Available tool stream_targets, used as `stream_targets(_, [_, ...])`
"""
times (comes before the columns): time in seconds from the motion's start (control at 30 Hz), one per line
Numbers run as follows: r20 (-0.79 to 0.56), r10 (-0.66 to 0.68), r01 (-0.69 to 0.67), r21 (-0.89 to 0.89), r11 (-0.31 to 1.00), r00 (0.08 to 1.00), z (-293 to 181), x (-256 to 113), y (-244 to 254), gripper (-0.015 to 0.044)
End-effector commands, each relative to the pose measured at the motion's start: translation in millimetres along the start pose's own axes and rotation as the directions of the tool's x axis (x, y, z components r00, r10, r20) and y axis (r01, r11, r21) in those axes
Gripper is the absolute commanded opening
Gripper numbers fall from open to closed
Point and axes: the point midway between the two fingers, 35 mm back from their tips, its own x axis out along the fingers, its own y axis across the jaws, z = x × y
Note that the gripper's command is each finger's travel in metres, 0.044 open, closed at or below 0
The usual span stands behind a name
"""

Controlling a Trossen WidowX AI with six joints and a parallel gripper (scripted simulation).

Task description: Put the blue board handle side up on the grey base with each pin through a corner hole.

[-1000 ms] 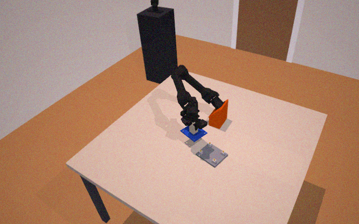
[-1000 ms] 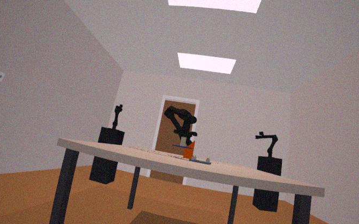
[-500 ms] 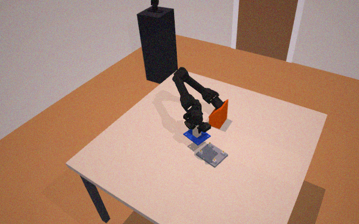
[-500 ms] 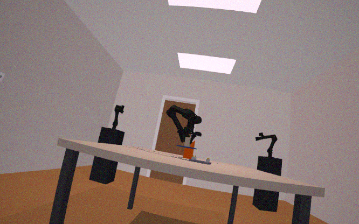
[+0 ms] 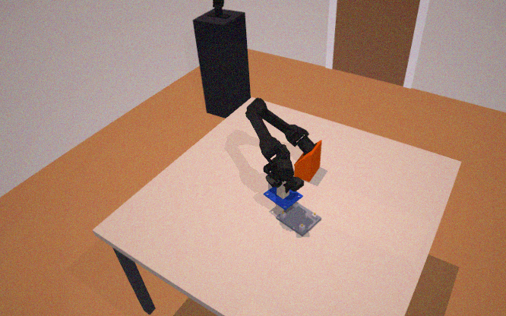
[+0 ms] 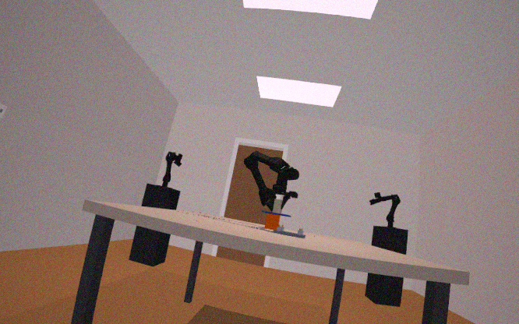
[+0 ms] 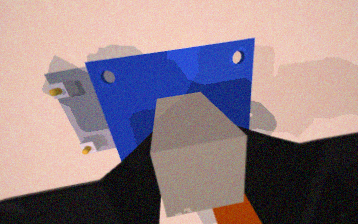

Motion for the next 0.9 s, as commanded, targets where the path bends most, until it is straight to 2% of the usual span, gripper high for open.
stream_targets(0.0, [-0.004, 0.004, -0.004, -0.002, 1.000, 1.000, 0.0, 0.5, 10.9, 0.0000])
stream_targets(0.87, [-0.007, -0.002, 0.002, -0.041, 0.999, 1.000, -7.6, 6.6, 76.7, 0.0000])
